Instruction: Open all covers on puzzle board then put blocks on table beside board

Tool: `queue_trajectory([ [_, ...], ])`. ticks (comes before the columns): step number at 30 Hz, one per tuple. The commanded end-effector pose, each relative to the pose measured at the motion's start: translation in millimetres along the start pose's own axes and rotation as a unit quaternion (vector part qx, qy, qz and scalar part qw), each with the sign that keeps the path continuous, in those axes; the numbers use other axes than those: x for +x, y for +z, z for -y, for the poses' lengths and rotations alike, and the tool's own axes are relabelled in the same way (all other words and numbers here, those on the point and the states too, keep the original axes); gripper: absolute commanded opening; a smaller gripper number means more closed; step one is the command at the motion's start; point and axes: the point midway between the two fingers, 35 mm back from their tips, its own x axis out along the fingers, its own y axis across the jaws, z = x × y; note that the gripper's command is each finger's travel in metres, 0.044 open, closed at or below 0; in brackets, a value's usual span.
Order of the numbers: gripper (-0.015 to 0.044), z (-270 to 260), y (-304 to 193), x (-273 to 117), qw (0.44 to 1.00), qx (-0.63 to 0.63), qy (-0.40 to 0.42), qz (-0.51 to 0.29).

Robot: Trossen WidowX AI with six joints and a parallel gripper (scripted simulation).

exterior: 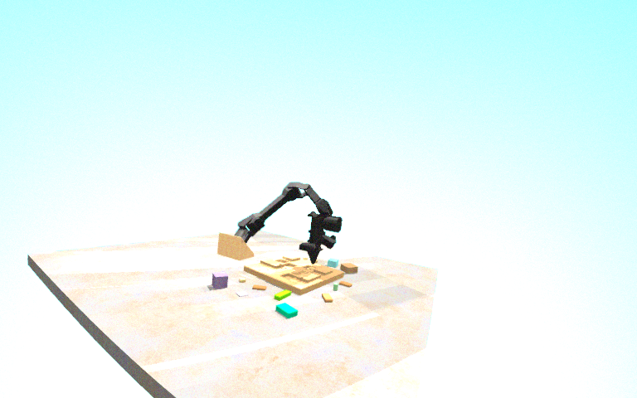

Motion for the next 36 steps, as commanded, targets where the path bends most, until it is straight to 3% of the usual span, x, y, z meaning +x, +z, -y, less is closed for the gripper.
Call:
queue_trajectory([
  [1,0.0000,0,-1,4,0.995,-0.103,0.002,-0.001],
  [7,0.0000,-1,-1,10,0.953,-0.304,0.003,-0.001],
  [14,0.0000,-1,-1,17,0.865,-0.502,0.003,0.000],
  [36,0.0000,5,-7,19,0.862,-0.507,0.003,0.000],
])
